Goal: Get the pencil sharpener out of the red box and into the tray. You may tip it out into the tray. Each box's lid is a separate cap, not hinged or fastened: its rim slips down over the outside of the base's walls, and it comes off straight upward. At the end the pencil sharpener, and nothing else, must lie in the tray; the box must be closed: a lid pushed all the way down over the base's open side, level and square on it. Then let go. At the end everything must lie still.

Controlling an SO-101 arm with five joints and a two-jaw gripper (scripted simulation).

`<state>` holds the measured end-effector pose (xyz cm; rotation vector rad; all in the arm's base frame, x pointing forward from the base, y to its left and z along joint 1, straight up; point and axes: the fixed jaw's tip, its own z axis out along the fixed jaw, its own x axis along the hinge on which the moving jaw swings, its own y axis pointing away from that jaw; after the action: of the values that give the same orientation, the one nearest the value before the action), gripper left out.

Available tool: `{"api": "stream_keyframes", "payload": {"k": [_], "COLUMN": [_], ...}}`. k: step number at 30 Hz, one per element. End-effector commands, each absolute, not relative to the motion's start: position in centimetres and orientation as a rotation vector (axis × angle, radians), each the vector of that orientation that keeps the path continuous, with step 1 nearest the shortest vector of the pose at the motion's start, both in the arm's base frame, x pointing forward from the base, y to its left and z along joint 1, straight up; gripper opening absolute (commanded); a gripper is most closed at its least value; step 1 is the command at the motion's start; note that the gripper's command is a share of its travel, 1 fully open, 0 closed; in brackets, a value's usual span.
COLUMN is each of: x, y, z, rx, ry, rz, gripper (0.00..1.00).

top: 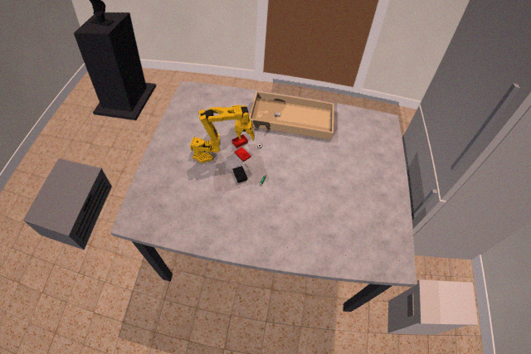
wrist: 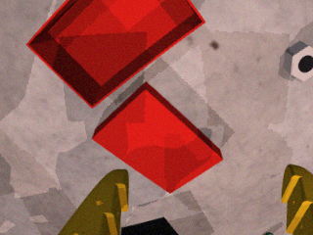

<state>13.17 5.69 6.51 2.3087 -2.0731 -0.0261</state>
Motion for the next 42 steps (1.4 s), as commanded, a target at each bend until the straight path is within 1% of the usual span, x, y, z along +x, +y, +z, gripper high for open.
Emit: {"api": "stream_keyframes", "payload": {"k": [1, 14, 16, 31, 33, 42], "x": [13.9, 14.4, 14.4, 15.2, 15.2, 15.6], "y": [5.8, 5.7, 5.7, 5.3, 5.3, 5.1], "z": [6.9, 6.9, 6.9, 6.9, 6.9, 6.9], "rx": [2.17, 1.386, 1.386, 0.444, 0.444, -0.048], "ry": [-2.272, -2.819, -2.819, -3.11, -3.11, -3.141], "rz": [0.0, 0.0, 0.0, 0.0, 0.0, 0.0], "gripper": [0.31, 0.31, 0.31, 0.31, 0.31, 0.31]}}
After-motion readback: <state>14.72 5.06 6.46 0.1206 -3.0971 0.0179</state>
